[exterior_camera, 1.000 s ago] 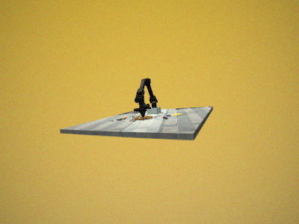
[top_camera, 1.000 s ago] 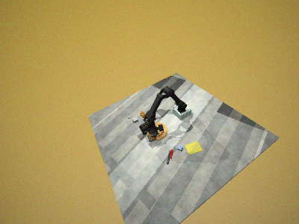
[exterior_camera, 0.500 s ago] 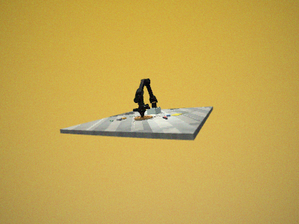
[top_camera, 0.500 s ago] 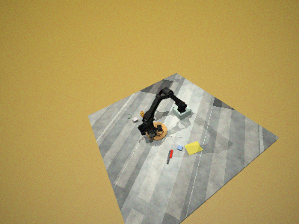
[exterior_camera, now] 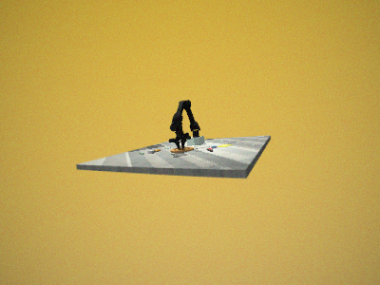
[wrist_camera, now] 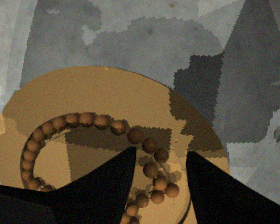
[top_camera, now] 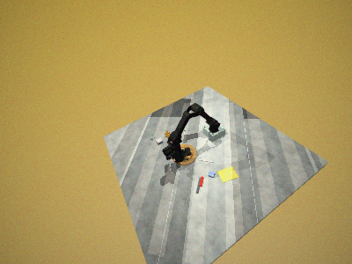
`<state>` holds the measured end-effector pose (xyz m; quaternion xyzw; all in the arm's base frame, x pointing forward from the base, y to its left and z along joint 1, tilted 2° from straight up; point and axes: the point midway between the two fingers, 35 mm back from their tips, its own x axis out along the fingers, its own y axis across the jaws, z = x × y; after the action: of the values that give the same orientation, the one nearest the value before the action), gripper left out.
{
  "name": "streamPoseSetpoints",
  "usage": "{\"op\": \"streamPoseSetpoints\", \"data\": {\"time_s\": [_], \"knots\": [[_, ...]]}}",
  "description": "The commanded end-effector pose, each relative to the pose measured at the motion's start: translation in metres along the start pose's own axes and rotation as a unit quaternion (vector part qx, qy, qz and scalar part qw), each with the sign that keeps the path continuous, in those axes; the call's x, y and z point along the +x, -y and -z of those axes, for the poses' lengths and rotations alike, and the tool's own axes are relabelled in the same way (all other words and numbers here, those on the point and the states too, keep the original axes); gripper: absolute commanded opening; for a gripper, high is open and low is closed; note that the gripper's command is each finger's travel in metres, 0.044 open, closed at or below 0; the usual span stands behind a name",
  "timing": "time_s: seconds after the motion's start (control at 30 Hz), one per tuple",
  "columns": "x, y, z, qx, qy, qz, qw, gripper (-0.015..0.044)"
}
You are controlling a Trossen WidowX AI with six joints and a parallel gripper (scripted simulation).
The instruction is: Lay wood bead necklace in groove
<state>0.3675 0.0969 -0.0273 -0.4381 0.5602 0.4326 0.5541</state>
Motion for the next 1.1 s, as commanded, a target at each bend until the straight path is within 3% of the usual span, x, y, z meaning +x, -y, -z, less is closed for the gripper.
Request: {"op": "streamPoseSetpoints", "data": {"time_s": [0.0, 0.23, 0.87, 0.93, 1.07], "knots": [[0.0, 0.0, 0.0, 0.0, 0.0, 0.0, 1.0, 0.0263], [-0.002, -0.001, 0.0, 0.0, -0.001, -0.001, 1.0, 0.044], [-0.005, -0.001, 0.0, -0.002, -0.002, 0.0, 1.0, 0.044], [-0.006, -0.004, 0.001, 0.028, -0.002, 0.0, 1.0, 0.0388], [-0.014, -0.02, 0.007, 0.205, -0.002, -0.001, 0.979, 0.0282]]}}
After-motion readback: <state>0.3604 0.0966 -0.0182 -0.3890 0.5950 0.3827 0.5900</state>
